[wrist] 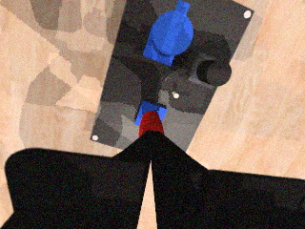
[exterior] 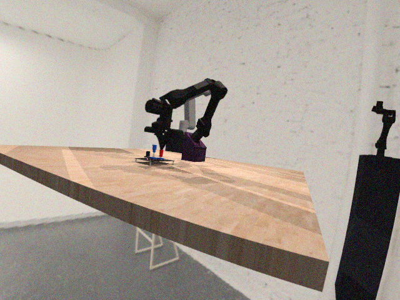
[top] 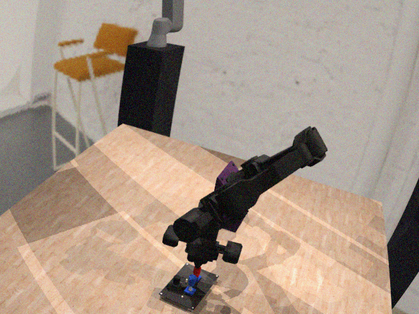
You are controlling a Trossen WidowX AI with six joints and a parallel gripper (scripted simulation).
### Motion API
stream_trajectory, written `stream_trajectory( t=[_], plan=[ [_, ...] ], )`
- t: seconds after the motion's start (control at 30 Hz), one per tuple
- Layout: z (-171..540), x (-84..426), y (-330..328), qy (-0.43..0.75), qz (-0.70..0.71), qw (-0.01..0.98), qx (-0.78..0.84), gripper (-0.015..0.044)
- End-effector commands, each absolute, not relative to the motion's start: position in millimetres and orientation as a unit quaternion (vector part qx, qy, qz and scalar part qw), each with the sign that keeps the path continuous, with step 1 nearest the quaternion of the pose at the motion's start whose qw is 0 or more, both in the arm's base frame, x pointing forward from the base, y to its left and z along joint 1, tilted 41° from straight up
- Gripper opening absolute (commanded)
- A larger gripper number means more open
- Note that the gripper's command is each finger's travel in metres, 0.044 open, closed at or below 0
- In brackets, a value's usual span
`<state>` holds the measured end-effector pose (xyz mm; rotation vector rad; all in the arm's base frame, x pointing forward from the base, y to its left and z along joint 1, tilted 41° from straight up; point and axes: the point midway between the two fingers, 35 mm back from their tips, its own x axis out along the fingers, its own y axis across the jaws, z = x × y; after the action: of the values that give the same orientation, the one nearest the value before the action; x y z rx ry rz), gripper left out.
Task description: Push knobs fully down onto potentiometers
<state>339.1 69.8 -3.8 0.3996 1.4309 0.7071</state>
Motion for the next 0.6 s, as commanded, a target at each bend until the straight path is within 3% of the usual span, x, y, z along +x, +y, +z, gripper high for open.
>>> stream_trajectory(
  t=[0.0, 0.57],
  plan=[
    [-10.0, 339.6, 78.0, 0.638, 0.323, 0.677, 0.174, 0.0],
    [-7.9, 339.8, 76.0, 0.638, 0.323, 0.677, 0.174, 0.0]
  ],
)
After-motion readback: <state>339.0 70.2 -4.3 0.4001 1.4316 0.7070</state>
